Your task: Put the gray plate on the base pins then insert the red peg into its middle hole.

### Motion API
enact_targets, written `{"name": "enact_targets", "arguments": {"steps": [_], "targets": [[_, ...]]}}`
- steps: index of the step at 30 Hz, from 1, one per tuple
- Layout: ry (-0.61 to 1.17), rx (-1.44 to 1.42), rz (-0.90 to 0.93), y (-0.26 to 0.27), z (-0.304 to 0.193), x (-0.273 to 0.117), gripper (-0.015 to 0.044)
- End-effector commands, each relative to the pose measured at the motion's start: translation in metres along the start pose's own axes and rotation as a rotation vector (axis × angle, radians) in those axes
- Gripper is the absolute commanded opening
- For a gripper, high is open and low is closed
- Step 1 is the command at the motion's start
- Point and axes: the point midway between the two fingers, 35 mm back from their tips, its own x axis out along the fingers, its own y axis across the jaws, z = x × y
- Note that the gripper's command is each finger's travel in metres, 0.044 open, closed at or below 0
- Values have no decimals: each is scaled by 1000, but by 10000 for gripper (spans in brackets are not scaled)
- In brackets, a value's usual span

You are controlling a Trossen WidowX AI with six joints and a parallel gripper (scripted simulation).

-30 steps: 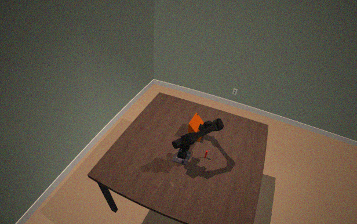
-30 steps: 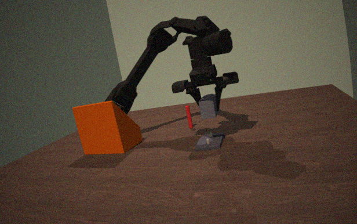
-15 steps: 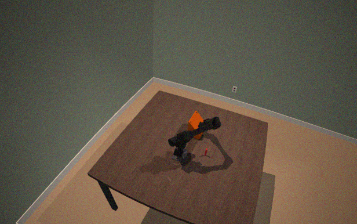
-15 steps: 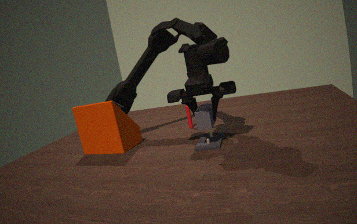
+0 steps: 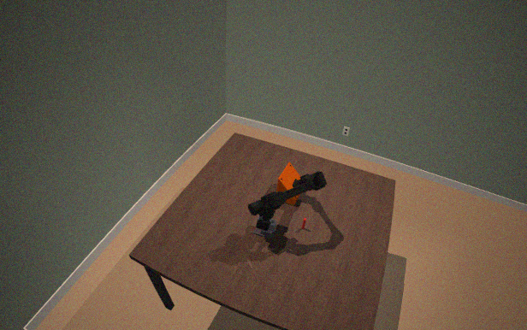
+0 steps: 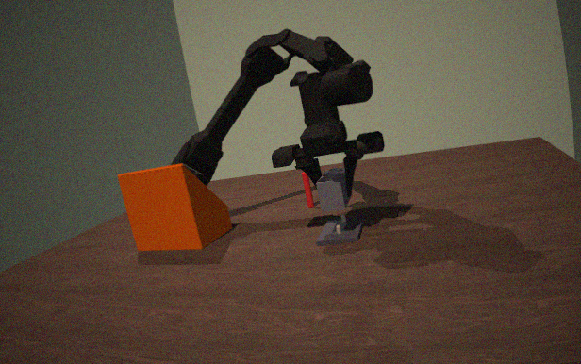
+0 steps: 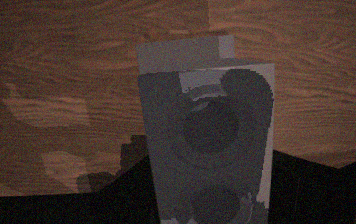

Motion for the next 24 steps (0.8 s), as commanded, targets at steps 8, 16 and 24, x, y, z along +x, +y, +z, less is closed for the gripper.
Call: {"name": "enact_targets", "arguments": {"steps": [8, 16, 24], "targets": [[-4, -5, -1, -1, 2, 3, 0], [-3, -5, -1, -1, 2, 16, 0], [-3, -5, -1, -1, 2, 26, 0]]}}
